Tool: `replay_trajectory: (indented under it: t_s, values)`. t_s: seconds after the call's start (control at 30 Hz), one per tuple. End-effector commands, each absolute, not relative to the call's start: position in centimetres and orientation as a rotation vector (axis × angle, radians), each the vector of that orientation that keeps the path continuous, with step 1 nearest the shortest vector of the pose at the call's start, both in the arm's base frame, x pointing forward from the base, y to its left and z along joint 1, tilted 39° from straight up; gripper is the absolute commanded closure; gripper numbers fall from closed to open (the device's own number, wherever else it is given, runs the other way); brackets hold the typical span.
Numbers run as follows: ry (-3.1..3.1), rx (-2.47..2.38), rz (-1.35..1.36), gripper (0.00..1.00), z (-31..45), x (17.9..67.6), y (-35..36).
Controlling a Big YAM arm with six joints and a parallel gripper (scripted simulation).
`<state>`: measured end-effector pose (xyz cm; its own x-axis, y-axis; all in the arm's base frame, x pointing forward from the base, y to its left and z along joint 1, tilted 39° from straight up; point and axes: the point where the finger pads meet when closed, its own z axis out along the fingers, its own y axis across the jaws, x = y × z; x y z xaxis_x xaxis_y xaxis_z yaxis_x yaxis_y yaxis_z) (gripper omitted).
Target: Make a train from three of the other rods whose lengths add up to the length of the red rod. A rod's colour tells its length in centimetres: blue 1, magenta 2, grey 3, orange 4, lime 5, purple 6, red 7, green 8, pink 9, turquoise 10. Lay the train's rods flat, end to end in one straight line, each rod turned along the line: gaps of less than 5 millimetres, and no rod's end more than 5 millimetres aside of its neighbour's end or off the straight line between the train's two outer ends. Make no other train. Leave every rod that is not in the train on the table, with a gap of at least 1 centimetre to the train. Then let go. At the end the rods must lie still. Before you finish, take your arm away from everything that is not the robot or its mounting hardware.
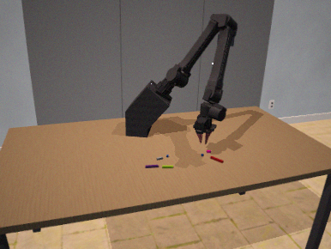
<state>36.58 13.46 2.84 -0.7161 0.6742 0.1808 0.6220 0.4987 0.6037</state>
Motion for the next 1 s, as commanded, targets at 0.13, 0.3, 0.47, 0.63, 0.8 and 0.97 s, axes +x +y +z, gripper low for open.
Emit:
replay_trajectory:
  t_s: [0.13,0.3,0.47,0.63,0.8,0.97]
  values:
    - [2.625,1.094,1.026,0.76,3.98,37.38,13.47]
    - [2.625,1.094,1.026,0.76,3.98,37.38,13.47]
    - [2.625,1.094,1.026,0.76,3.98,37.38,13.47]
    - [2.625,1.094,1.026,0.76,3.98,37.38,13.47]
    - [2.626,1.094,1.026,0.76,3.95,37.39,13.49]
    - [2.629,1.091,1.026,0.76,3.74,37.43,13.63]
